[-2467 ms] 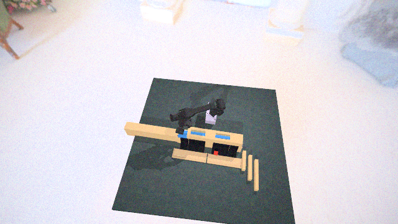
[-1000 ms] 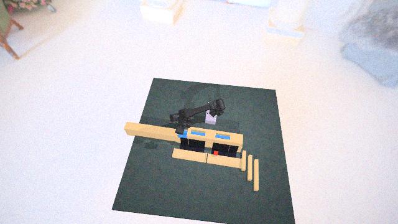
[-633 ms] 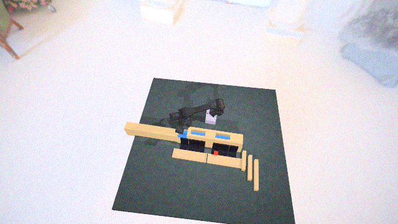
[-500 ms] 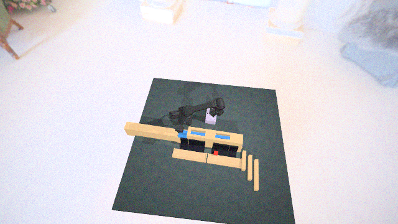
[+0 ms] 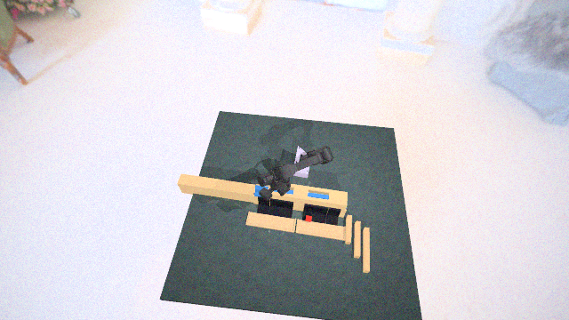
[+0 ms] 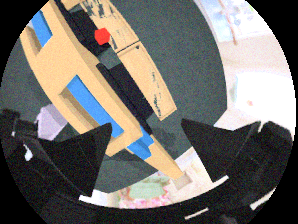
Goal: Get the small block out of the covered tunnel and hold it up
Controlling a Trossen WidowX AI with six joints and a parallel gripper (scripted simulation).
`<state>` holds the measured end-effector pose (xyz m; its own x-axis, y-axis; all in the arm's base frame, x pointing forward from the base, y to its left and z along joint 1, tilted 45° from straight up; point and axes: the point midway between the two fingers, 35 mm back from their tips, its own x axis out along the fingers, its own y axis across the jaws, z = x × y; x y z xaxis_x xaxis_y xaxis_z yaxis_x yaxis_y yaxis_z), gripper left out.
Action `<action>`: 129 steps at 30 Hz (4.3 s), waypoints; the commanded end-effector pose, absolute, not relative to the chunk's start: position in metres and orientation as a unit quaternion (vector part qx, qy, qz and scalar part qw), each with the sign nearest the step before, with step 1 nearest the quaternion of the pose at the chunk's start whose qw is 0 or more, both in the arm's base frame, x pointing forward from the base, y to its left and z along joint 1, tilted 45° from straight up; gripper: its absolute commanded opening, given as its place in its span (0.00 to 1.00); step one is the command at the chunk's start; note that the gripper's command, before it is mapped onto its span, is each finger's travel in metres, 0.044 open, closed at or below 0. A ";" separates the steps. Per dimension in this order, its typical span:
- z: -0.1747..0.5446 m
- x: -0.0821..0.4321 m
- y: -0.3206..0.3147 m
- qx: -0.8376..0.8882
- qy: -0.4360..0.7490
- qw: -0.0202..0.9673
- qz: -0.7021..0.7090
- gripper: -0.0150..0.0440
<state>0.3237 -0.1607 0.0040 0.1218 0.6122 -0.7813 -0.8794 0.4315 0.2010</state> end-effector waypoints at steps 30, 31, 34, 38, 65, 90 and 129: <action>0.143 0.342 0.005 0.241 0.647 0.660 0.296 1.00; 0.142 0.342 0.006 0.241 0.647 0.660 0.296 1.00; 0.138 0.343 0.009 0.241 0.647 0.660 0.295 1.00; 0.133 0.345 0.013 0.240 0.647 0.661 0.295 1.00; 0.101 0.351 0.043 0.238 0.647 0.662 0.293 1.00; 0.072 0.351 0.072 0.239 0.647 0.662 0.293 1.00; 0.034 0.341 0.115 0.238 0.645 0.662 0.299 0.96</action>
